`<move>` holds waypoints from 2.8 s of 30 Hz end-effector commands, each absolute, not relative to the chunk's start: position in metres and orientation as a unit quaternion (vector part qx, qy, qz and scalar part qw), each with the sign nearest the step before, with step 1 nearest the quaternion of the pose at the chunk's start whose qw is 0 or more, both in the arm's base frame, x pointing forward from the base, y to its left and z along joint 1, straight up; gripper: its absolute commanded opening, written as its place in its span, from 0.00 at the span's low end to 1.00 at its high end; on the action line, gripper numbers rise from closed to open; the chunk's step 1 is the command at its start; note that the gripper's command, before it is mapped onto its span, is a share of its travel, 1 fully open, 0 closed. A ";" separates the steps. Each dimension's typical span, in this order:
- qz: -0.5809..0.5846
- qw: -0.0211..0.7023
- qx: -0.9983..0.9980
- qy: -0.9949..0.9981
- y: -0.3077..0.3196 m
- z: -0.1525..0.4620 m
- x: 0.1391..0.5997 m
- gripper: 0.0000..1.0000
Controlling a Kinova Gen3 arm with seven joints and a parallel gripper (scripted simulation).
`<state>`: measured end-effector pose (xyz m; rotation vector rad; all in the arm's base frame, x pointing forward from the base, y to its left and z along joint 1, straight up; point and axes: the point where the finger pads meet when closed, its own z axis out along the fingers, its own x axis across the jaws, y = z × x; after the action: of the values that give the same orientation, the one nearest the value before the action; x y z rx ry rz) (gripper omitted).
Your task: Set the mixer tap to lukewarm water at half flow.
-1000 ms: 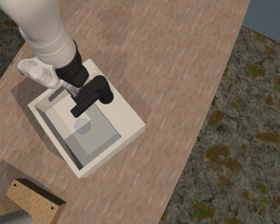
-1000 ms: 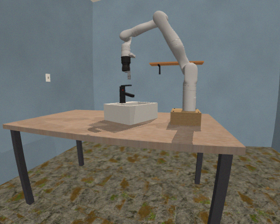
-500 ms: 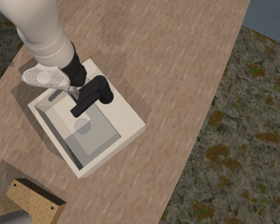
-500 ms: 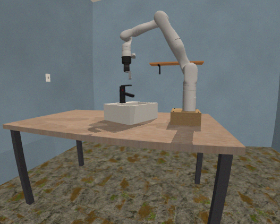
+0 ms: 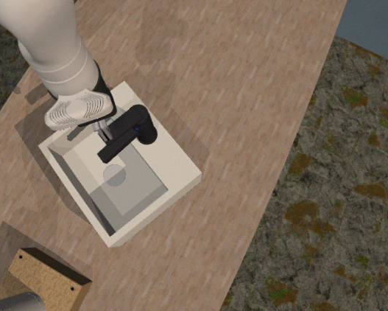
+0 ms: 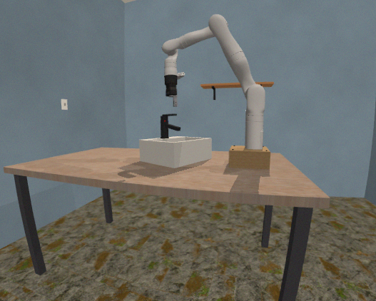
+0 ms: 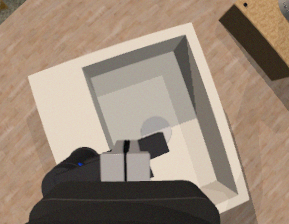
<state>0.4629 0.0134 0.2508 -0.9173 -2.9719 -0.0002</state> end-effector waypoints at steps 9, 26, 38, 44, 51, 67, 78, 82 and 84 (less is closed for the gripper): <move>-0.005 0.012 -0.085 -0.996 0.007 0.254 0.467 0.00; -0.006 0.007 0.205 -0.979 0.010 0.260 0.473 0.00; -0.004 0.003 0.365 -0.931 0.016 0.264 0.476 0.00; -0.002 0.002 0.442 -0.897 0.020 0.266 0.477 0.00; -0.001 0.002 0.491 -0.871 0.022 0.267 0.477 0.00; 0.002 0.001 0.580 -0.815 0.028 0.270 0.477 0.00; 0.003 0.001 0.607 -0.795 0.030 0.271 0.476 0.00; 0.003 0.001 0.608 -0.794 0.030 0.271 0.476 0.00; 0.003 0.001 0.609 -0.793 0.030 0.271 0.476 0.00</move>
<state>0.4741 0.0305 0.2695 1.8983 -2.4924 -0.0037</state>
